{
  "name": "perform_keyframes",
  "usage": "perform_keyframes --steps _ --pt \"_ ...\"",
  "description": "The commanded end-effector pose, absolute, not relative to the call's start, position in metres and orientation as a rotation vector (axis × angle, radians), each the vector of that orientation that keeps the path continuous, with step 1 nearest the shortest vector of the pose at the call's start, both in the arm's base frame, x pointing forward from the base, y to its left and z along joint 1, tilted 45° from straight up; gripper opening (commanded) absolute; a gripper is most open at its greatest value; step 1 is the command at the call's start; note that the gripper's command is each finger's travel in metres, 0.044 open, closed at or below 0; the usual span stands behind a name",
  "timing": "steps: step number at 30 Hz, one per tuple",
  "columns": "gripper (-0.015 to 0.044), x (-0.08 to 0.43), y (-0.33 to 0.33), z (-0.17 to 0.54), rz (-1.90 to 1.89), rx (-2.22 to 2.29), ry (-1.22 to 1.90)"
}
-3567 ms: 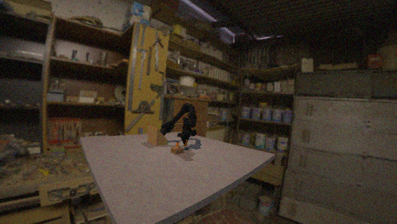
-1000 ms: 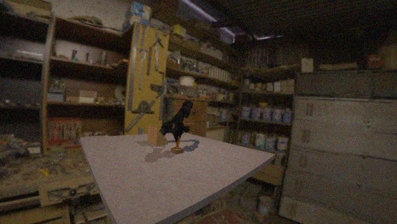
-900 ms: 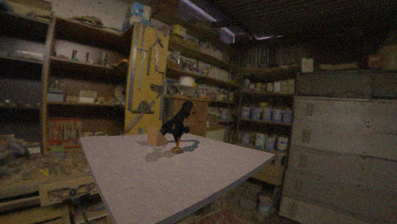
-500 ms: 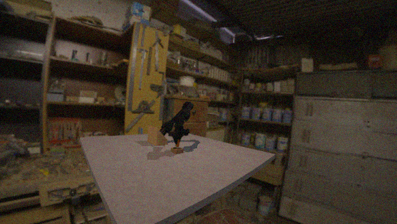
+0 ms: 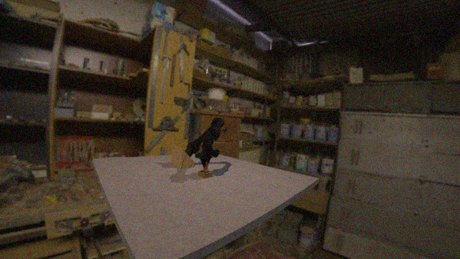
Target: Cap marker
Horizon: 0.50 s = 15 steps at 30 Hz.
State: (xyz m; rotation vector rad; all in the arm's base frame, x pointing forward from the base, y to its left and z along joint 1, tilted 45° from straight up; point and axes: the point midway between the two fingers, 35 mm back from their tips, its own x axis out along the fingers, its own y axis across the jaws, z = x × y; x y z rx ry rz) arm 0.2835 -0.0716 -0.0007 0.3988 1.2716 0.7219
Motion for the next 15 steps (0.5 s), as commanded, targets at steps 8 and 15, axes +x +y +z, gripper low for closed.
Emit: perform_keyframes --steps 8,15 --pt "0.0420 0.283 -0.072 -0.001 0.722 0.398 1.272" --pt "0.0440 0.279 -0.109 0.036 0.719 0.397 1.274"
